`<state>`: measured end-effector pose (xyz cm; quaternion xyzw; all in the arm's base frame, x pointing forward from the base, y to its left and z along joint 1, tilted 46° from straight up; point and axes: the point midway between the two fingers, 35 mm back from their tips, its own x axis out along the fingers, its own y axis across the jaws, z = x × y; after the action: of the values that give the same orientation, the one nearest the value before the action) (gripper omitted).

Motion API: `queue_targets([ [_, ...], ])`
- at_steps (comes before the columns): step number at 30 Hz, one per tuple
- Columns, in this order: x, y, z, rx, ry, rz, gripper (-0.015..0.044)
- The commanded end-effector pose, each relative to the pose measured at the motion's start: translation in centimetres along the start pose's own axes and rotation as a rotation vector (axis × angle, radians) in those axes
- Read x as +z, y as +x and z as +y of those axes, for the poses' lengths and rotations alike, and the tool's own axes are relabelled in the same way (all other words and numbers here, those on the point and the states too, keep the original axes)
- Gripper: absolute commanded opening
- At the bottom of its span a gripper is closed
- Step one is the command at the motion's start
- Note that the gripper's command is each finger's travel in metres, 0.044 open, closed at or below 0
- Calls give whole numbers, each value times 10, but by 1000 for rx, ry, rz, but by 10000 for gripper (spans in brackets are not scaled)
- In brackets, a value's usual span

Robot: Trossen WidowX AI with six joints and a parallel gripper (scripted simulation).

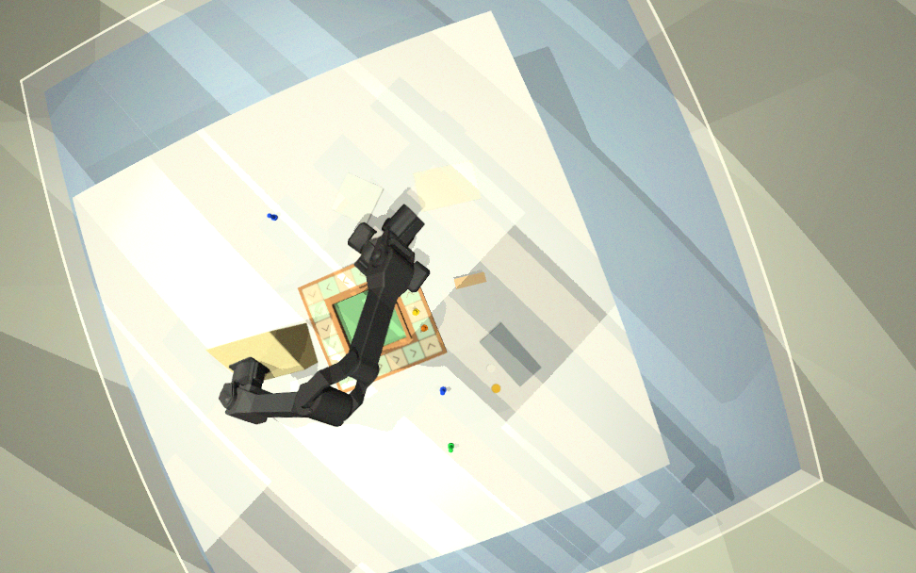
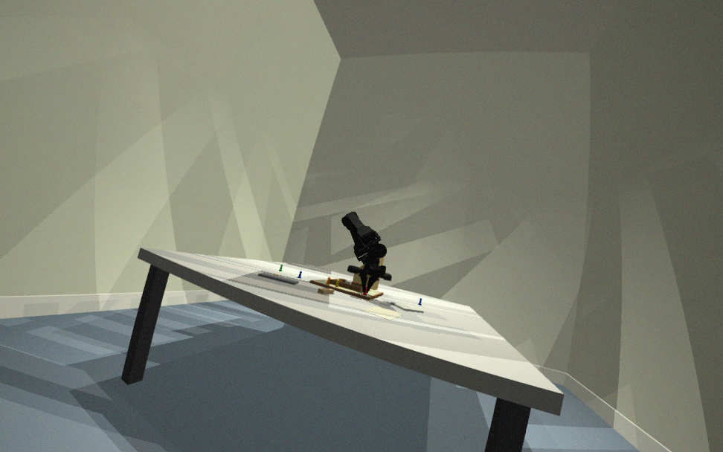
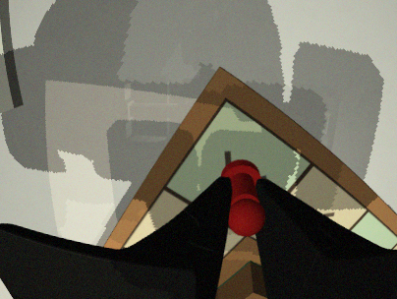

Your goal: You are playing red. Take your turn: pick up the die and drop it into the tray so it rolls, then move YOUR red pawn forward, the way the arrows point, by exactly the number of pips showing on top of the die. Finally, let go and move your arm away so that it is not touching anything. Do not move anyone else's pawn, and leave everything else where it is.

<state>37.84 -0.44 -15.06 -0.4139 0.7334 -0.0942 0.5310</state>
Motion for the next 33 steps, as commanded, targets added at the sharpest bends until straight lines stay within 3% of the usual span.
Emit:
queue_targets([
  [1, 0, 1, 0, -3, -3, 1, 0],
  [6, 2, -8, -1, -2, -3, 0, 0],
  [24, 5, -123, -2, 2, -4, -2, 0],
  [33, 0, -122, 5, 2, -4, -2, 0],
])
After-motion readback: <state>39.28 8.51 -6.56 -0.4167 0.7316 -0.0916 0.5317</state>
